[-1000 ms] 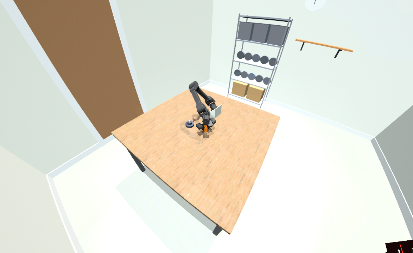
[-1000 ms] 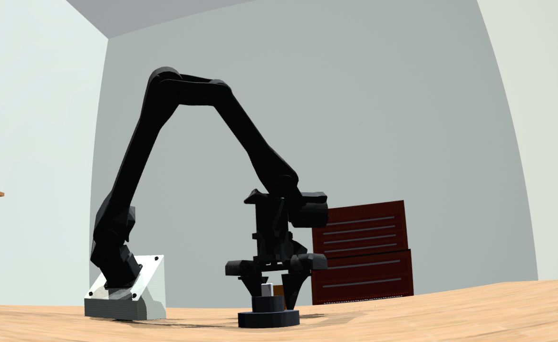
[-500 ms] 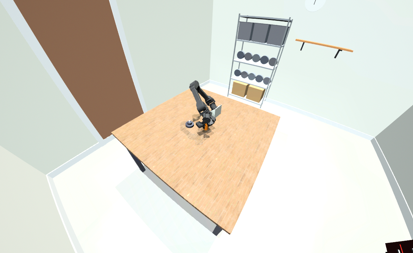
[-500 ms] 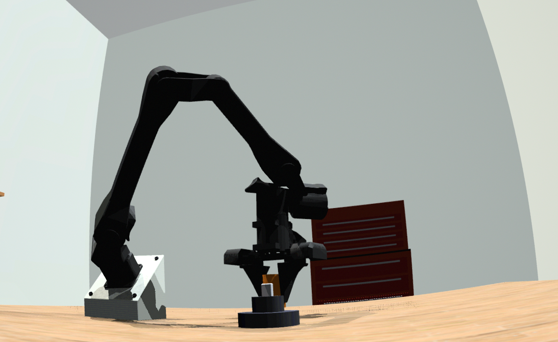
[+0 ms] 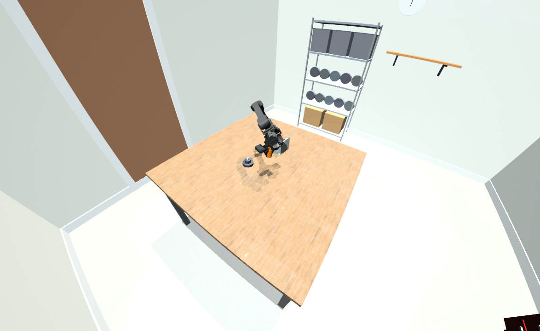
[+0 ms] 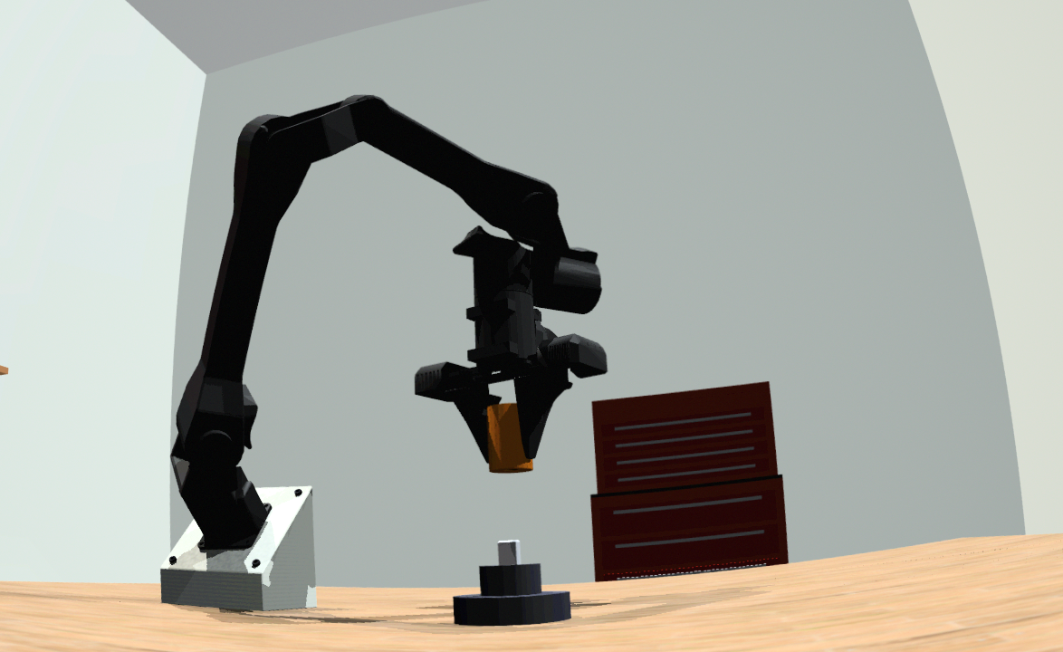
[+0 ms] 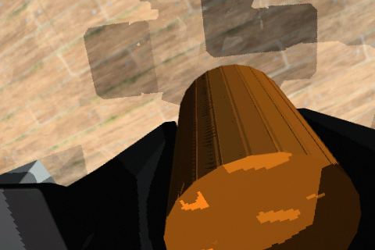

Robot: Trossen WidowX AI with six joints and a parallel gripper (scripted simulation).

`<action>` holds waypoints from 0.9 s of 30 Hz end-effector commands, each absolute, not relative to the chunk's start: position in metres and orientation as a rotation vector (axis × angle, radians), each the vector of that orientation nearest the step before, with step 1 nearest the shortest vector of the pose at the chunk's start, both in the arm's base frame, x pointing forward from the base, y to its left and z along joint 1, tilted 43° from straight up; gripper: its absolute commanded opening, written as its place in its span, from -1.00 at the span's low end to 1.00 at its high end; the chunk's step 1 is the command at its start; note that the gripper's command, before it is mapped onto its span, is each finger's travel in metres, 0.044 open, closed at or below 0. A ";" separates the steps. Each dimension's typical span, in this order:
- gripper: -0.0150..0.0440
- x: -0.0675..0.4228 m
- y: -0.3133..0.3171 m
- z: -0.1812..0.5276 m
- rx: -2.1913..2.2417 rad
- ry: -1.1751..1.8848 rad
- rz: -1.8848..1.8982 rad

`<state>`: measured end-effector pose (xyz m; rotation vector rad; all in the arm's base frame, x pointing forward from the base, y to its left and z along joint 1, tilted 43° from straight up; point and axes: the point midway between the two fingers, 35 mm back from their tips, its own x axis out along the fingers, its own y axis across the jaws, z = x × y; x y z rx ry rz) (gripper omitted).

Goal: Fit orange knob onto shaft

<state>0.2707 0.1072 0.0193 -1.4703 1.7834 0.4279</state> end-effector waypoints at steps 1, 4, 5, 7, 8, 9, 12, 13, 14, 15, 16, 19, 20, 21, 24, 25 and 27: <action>-0.49 0.269 0.113 0.028 -1.458 1.777 0.423; -0.49 0.269 0.114 0.026 -1.483 1.759 0.414; -0.49 0.269 0.115 0.026 -1.500 1.745 0.405; -0.49 0.269 0.119 0.027 -1.542 1.705 0.382; -0.49 0.268 0.122 0.027 -1.563 1.684 0.370; -0.49 0.268 0.124 0.028 -1.581 1.665 0.358; -0.49 0.267 0.131 0.031 -1.632 1.609 0.326; -0.49 0.266 0.133 0.032 -1.648 1.590 0.315; -0.49 0.266 0.135 0.033 -1.664 1.571 0.304; -0.49 0.265 0.138 0.033 -1.680 1.552 0.293; -0.49 0.265 0.140 0.034 -1.696 1.533 0.282; -0.49 0.264 0.147 0.037 -1.742 1.475 0.249; -0.49 0.263 0.149 0.038 -1.757 1.455 0.238; -0.49 0.263 0.151 0.039 -1.771 1.436 0.227; -0.49 0.262 0.158 0.041 -1.814 1.376 0.194; -0.49 0.261 0.160 0.042 -1.828 1.356 0.182; -0.49 0.260 0.164 0.044 -1.856 1.315 0.160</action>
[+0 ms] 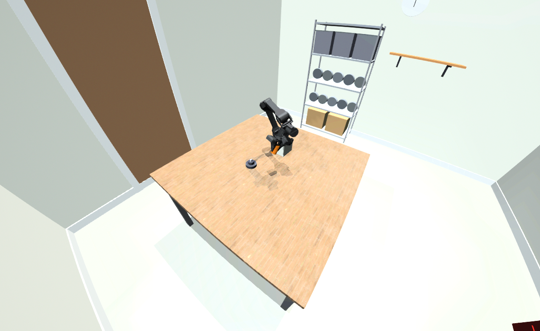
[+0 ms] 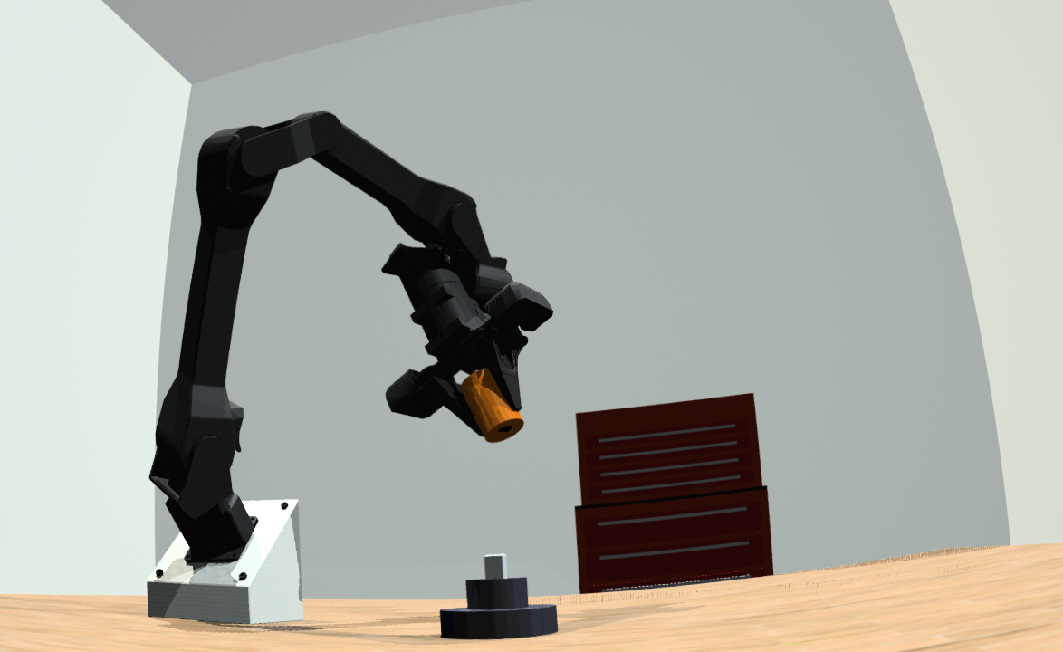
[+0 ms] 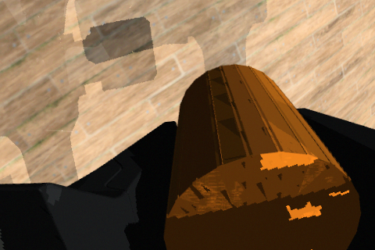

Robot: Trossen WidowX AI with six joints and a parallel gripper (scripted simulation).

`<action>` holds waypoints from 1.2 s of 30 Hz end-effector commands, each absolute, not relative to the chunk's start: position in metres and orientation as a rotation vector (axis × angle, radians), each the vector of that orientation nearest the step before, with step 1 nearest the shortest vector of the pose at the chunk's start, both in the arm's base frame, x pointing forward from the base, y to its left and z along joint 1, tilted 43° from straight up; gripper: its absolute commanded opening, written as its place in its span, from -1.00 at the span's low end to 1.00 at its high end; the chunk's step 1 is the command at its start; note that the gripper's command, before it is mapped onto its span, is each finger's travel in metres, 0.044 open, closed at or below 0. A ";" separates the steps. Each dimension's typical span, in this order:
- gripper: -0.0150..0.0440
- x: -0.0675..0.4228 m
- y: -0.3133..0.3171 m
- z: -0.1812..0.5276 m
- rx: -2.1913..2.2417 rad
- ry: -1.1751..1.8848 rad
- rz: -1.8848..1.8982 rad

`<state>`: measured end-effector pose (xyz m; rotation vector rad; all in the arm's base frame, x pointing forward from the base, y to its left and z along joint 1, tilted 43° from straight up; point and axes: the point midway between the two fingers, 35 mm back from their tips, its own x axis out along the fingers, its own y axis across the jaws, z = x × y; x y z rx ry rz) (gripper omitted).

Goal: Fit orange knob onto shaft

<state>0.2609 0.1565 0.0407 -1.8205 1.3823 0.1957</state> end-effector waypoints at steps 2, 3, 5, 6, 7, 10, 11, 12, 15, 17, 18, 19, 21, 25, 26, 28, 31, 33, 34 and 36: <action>-0.49 0.260 0.168 0.046 -1.882 1.274 0.138; -0.49 0.259 0.170 0.047 -1.895 1.254 0.127; -0.49 0.258 0.175 0.048 -1.921 1.212 0.105; -0.49 0.258 0.177 0.049 -1.933 1.191 0.094; -0.49 0.258 0.179 0.050 -1.946 1.170 0.082; -0.49 0.257 0.185 0.053 -1.981 1.107 0.049; -0.49 0.256 0.187 0.053 -1.993 1.086 0.038; -0.49 0.256 0.189 0.054 -2.004 1.065 0.027; -0.49 0.255 0.196 0.057 -2.036 1.001 -0.006; -0.49 0.254 0.200 0.058 -2.057 0.957 -0.029; -0.49 0.254 0.202 0.059 -2.067 0.935 -0.040; -0.49 0.254 0.204 0.060 -2.078 0.911 -0.051; -0.49 0.253 0.206 0.061 -2.087 0.889 -0.062; -0.49 0.253 0.206 0.061 -2.087 0.889 -0.062; -0.49 0.253 0.206 0.061 -2.090 0.884 -0.064; -0.49 0.253 0.206 0.060 -2.098 0.864 -0.075; -0.49 0.252 0.205 0.059 -2.114 0.825 -0.094; -0.49 0.252 0.205 0.059 -2.116 0.820 -0.097; -0.49 0.252 0.205 0.059 -2.121 0.809 -0.103; -0.49 0.251 0.204 0.058 -2.133 0.780 -0.117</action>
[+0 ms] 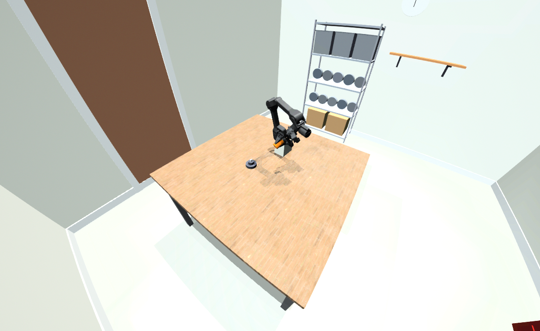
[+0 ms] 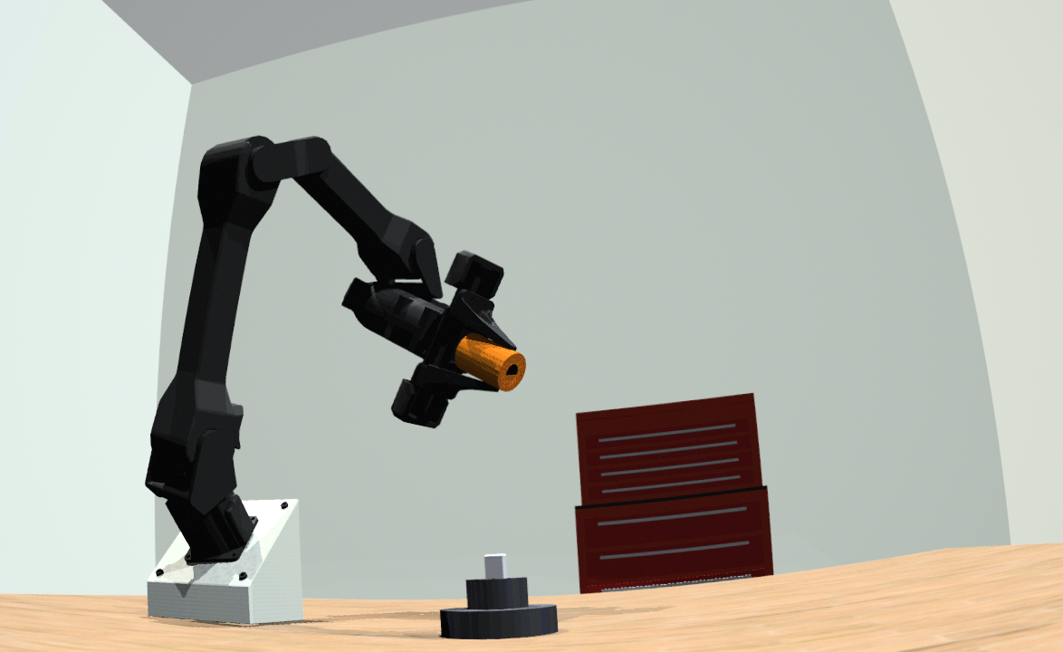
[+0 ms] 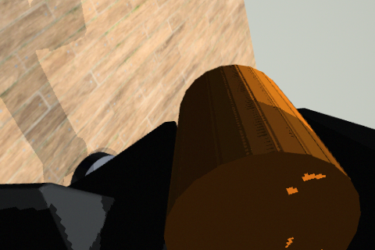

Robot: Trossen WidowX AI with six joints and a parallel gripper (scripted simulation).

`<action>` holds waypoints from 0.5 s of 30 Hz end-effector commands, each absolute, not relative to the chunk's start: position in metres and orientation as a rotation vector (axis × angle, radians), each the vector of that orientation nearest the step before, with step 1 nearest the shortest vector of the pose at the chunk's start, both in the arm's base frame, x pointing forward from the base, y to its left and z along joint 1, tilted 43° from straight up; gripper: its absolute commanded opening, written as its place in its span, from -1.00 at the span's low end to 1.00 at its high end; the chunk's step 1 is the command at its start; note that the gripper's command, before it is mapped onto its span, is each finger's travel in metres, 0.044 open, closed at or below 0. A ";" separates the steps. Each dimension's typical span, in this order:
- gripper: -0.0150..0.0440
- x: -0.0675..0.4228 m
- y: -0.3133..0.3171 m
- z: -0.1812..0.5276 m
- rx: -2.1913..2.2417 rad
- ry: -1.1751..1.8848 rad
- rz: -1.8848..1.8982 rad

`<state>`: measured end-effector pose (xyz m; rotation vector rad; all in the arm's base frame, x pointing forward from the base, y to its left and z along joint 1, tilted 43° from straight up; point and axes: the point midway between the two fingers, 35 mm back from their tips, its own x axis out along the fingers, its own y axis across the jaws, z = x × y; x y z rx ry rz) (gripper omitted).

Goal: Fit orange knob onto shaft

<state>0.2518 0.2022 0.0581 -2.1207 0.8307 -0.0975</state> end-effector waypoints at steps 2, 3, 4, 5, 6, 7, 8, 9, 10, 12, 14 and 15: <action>-0.49 0.251 0.204 0.058 -2.140 0.761 -0.126; -0.49 0.251 0.204 0.058 -2.140 0.761 -0.126; -0.49 0.251 0.202 0.058 -2.133 0.799 -0.114; -0.49 0.251 0.202 0.058 -2.133 0.799 -0.114; -0.49 0.251 0.202 0.058 -2.133 0.799 -0.114; -0.49 0.251 0.202 0.058 -2.133 0.799 -0.114; -0.49 0.251 0.202 0.058 -2.133 0.799 -0.114; -0.49 0.251 0.202 0.058 -2.133 0.799 -0.114; -0.49 0.251 0.202 0.058 -2.133 0.799 -0.114; -0.49 0.251 0.202 0.058 -2.133 0.799 -0.114; -0.49 0.251 0.202 0.058 -2.133 0.799 -0.114; -0.49 0.251 0.202 0.058 -2.133 0.799 -0.114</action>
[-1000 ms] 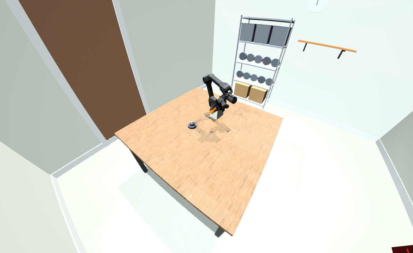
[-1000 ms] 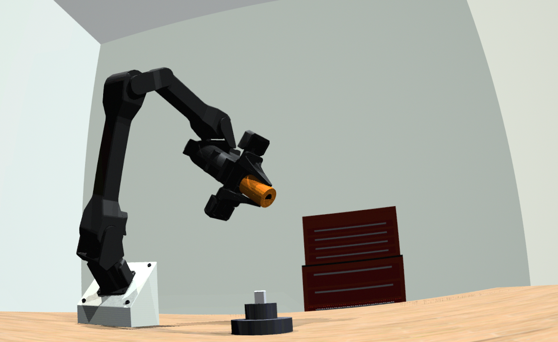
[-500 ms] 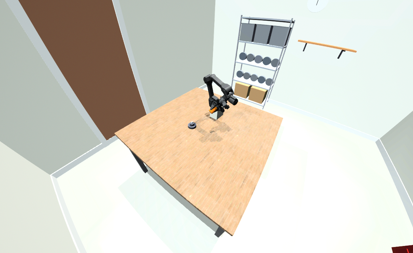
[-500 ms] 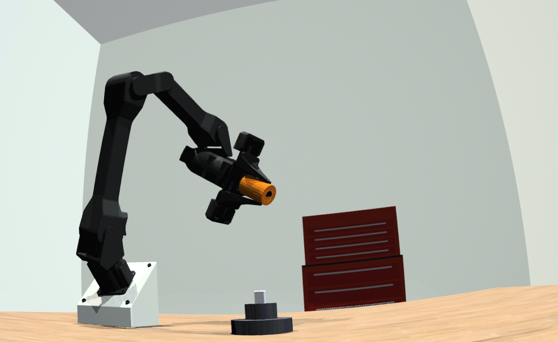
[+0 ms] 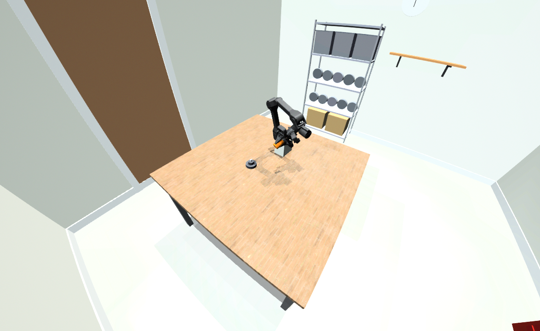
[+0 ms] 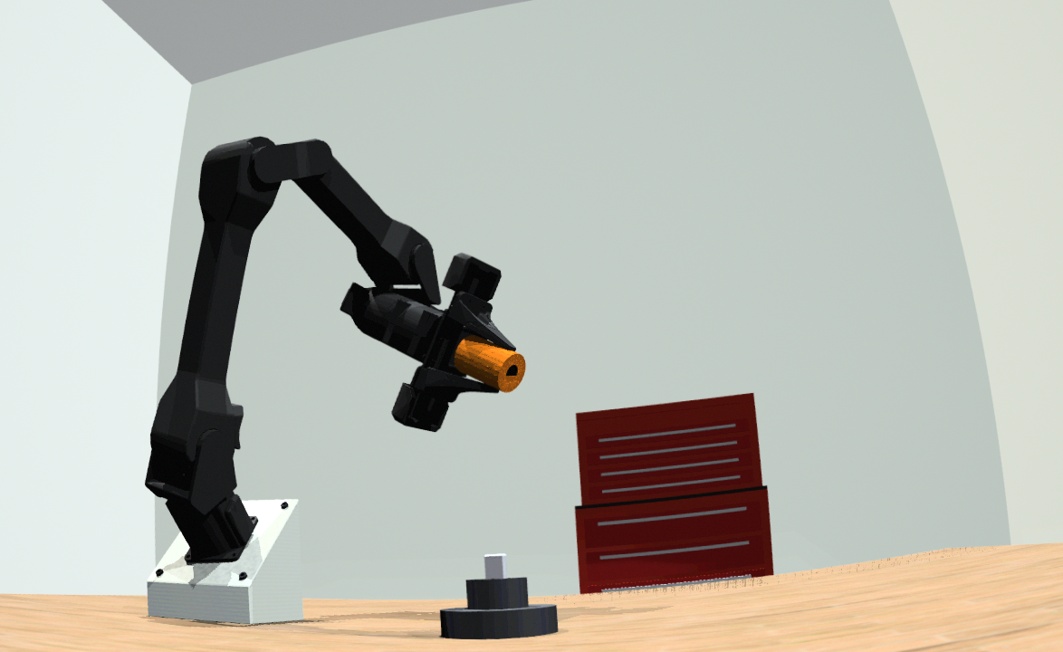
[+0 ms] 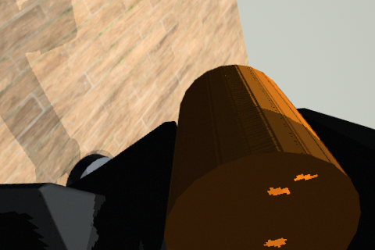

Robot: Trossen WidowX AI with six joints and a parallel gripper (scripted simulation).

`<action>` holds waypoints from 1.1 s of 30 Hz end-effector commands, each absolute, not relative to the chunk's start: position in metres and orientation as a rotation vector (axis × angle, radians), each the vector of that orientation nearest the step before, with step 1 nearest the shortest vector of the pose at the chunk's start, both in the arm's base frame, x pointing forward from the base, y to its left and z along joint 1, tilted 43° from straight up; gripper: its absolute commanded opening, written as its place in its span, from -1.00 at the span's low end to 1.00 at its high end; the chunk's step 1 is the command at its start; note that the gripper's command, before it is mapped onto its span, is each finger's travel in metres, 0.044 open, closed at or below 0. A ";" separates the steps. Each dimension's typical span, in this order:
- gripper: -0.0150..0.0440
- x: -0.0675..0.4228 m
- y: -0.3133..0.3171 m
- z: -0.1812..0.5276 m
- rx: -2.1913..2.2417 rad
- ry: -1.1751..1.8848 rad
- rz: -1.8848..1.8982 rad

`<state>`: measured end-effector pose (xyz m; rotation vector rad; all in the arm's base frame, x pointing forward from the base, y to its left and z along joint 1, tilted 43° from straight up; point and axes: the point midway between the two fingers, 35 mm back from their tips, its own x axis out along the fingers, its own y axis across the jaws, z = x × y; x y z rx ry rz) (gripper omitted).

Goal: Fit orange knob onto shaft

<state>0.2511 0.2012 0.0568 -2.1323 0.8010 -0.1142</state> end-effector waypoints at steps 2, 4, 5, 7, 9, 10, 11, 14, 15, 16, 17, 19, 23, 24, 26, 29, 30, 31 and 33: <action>-0.49 0.251 0.202 0.058 -2.133 0.799 -0.114; -0.49 0.251 0.202 0.058 -2.133 0.799 -0.114; -0.49 0.251 0.202 0.058 -2.133 0.799 -0.114; -0.49 0.251 0.202 0.058 -2.133 0.799 -0.114; -0.49 0.251 0.202 0.058 -2.133 0.799 -0.114; -0.49 0.251 0.202 0.058 -2.133 0.799 -0.114; -0.49 0.251 0.202 0.058 -2.133 0.799 -0.114; -0.49 0.251 0.202 0.058 -2.133 0.799 -0.114; -0.49 0.251 0.202 0.058 -2.133 0.799 -0.114; -0.49 0.251 0.202 0.058 -2.133 0.799 -0.114; -0.49 0.251 0.202 0.058 -2.133 0.799 -0.114; -0.49 0.251 0.202 0.057 -2.135 0.793 -0.116; -0.49 0.252 0.199 0.054 -2.125 0.806 -0.107; -0.49 0.252 0.198 0.052 -2.117 0.825 -0.097; -0.49 0.253 0.195 0.049 -2.095 0.875 -0.072; -0.49 0.255 0.190 0.045 -2.057 0.957 -0.029; -0.49 0.256 0.188 0.044 -2.044 0.984 -0.016; -0.49 0.256 0.187 0.042 -2.032 1.009 -0.003; -0.49 0.257 0.184 0.040 -2.006 1.060 0.024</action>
